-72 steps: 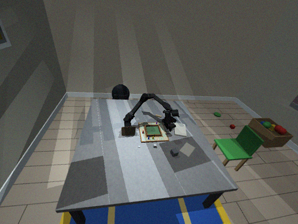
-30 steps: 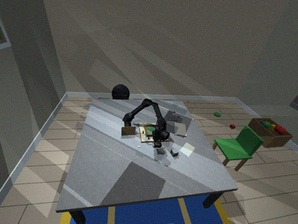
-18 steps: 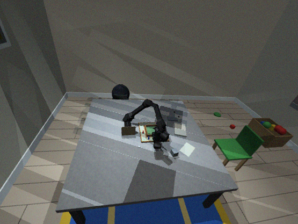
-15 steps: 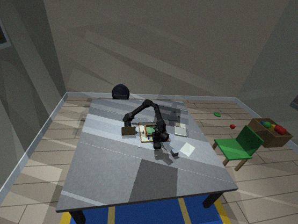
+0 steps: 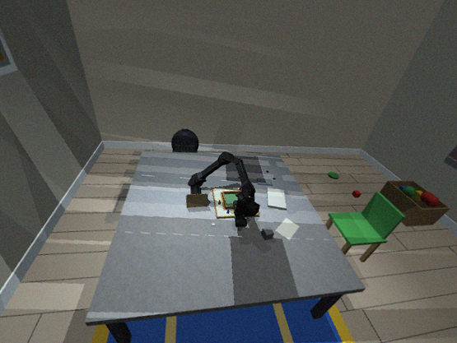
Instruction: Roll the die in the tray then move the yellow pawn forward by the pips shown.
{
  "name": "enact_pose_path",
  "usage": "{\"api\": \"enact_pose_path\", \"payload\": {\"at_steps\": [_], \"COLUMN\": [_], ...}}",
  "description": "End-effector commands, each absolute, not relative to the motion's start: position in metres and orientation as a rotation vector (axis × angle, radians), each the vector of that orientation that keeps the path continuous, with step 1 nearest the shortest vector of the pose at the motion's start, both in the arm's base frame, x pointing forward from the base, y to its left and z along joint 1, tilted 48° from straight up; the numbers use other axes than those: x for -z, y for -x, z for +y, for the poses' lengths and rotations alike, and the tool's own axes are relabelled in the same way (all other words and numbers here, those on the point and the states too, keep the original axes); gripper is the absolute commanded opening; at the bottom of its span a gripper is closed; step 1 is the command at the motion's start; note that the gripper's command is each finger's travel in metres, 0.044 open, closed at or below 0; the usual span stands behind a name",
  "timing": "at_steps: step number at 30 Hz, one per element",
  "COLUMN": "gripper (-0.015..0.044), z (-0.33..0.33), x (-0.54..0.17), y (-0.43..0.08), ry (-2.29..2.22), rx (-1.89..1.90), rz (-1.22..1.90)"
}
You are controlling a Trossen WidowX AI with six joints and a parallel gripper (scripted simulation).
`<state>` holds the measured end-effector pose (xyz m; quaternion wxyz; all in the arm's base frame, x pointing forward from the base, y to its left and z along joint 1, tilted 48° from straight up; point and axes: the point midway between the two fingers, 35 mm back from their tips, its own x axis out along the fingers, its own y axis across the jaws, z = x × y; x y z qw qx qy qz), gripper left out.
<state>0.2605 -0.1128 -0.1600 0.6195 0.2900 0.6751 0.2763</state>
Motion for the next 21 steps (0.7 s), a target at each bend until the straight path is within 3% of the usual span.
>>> {"api": "enact_pose_path", "payload": {"at_steps": [1, 21], "gripper": [0.0000, 0.0000], "z": [-0.133, -0.190], "x": [0.148, 0.083], "y": [-0.267, -0.271], "ry": [-0.648, -0.679], "rx": [-0.626, -0.593], "rz": [1.542, 1.560]}}
